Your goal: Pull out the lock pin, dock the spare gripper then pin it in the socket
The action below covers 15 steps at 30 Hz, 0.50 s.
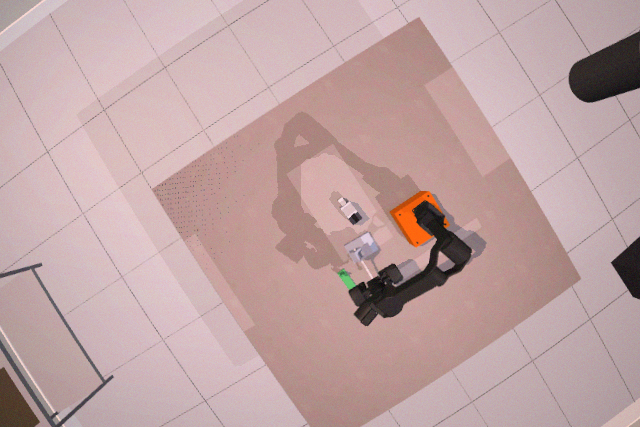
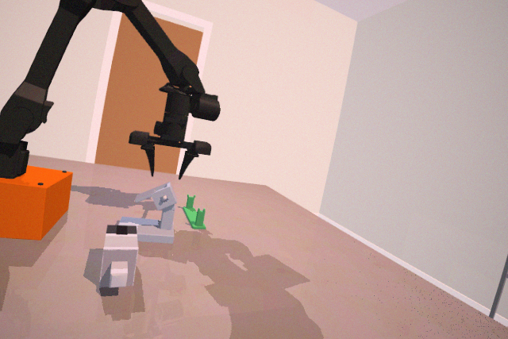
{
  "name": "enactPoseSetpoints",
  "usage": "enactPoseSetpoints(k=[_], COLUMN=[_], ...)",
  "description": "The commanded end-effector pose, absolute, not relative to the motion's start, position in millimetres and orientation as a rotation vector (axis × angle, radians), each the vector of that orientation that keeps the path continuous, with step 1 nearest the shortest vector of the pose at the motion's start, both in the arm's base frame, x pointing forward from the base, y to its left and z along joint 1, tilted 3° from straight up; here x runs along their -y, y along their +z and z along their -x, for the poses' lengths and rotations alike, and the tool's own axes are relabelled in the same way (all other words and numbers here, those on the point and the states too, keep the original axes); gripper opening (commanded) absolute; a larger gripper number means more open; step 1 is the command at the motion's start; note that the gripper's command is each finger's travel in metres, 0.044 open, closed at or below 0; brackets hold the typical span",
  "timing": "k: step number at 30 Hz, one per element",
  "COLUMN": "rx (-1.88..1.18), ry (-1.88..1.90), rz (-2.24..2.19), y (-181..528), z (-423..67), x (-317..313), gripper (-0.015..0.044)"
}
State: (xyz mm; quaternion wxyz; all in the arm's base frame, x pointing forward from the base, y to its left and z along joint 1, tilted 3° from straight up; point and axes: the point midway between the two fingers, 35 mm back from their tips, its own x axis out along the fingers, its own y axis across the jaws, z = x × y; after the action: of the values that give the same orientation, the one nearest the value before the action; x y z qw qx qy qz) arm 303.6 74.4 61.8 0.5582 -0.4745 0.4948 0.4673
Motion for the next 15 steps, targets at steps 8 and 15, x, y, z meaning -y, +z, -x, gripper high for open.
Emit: enactPoseSetpoints(k=[8,15], rx=[-1.183,-1.183], ry=[1.111,1.111], rz=[1.12,1.12], y=[39,28], z=[-302,-304], x=[-74,-75], gripper=[0.03,0.03])
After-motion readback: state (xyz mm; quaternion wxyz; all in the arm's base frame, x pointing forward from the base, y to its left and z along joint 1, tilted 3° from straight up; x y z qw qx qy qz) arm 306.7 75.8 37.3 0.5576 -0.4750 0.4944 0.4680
